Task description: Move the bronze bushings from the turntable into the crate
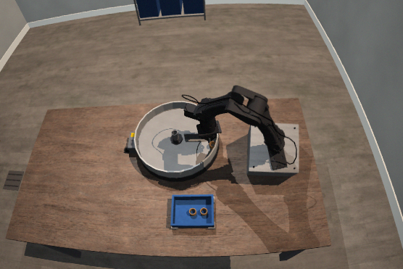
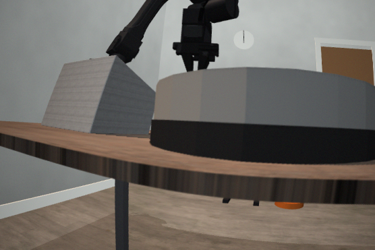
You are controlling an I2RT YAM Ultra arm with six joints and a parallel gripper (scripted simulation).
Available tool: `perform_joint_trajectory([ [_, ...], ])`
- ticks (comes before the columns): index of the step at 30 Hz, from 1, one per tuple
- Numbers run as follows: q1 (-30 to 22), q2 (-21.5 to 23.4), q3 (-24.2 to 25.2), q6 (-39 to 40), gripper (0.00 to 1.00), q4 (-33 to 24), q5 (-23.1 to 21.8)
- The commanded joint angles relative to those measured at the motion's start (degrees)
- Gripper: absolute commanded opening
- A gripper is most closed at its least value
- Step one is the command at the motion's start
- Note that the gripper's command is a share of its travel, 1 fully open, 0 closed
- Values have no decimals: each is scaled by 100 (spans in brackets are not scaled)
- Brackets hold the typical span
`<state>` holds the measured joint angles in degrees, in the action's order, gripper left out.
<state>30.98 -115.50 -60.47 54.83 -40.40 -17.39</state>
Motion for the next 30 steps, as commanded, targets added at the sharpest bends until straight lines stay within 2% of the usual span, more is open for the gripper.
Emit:
perform_joint_trajectory([
  [1,-9,201,132,44,13,-82,10],
  [15,-10,200,132,45,13,-74,10],
  [24,-14,160,92,76,13,156,1],
  [26,-66,-41,201,89,13,209,2],
  [30,-116,-141,269,123,13,354,-8],
])
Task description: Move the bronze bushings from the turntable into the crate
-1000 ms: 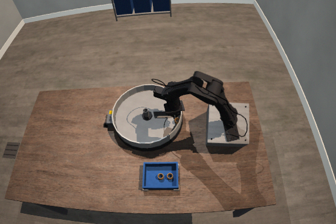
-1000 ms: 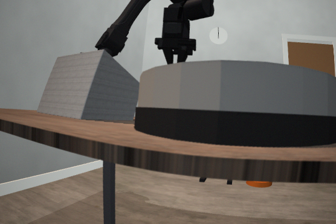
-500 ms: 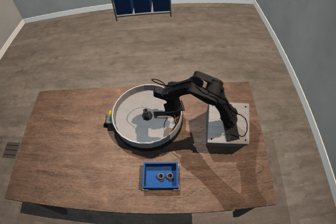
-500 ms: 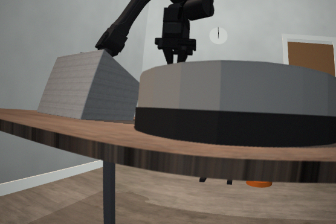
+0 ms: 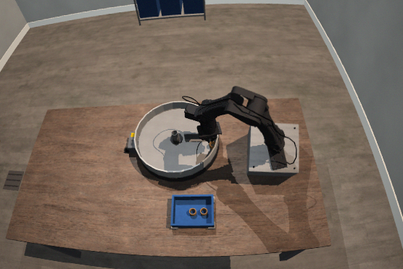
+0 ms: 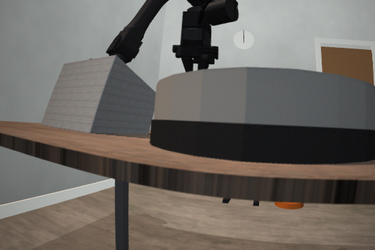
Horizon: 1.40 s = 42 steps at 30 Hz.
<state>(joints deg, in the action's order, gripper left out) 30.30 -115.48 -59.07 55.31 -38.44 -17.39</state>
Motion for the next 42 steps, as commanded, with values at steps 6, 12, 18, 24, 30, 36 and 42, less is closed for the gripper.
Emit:
perform_joint_trajectory([
  [6,-102,-280,222,135,13,404,-19],
  [12,-94,-368,246,169,13,537,-18],
  [18,-124,-407,279,187,13,605,-19],
  [24,-123,-416,183,179,13,576,-20],
  [30,-123,-416,183,179,13,557,-19],
  [36,-123,-416,183,179,13,557,-19],
  [42,-123,-416,183,179,13,557,-19],
])
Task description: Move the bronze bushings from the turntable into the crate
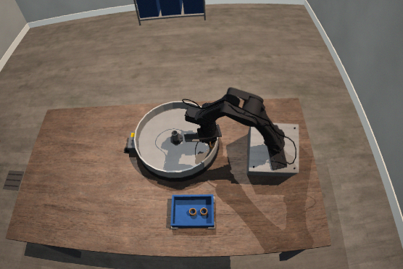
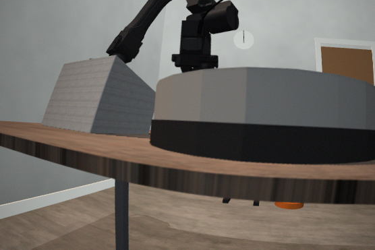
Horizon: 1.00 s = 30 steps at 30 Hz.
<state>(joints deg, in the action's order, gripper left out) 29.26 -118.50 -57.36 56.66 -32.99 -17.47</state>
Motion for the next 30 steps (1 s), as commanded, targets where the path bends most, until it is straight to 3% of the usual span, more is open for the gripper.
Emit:
perform_joint_trajectory([
  [1,-18,-114,13,43,13,13,-10],
  [30,-35,-190,75,48,13,159,-12],
])
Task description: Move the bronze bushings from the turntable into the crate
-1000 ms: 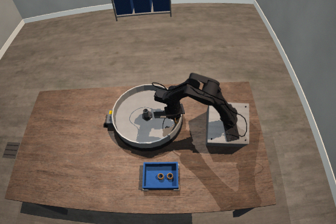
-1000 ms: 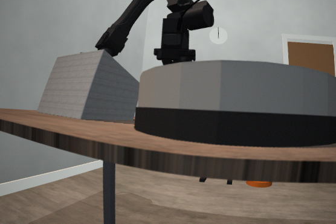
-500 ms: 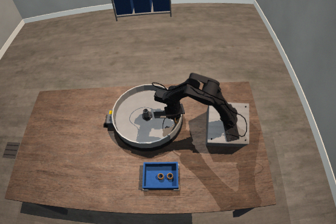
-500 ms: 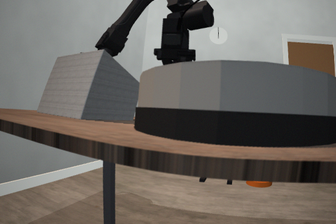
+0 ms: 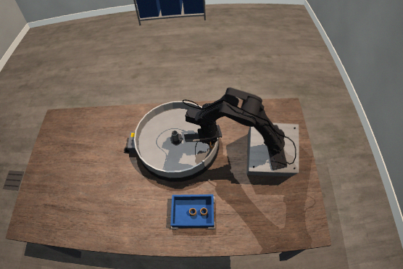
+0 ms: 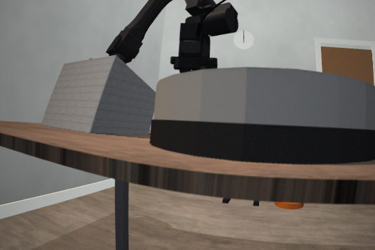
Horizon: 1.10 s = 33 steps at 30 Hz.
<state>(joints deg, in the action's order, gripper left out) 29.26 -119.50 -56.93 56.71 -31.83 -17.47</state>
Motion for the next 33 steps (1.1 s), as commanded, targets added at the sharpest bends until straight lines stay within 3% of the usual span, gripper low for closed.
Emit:
perform_joint_trajectory([
  [1,-35,-89,31,44,13,43,-12],
  [28,-35,-89,28,44,13,38,-12],
  [33,-50,-86,-148,52,13,-84,-13],
])
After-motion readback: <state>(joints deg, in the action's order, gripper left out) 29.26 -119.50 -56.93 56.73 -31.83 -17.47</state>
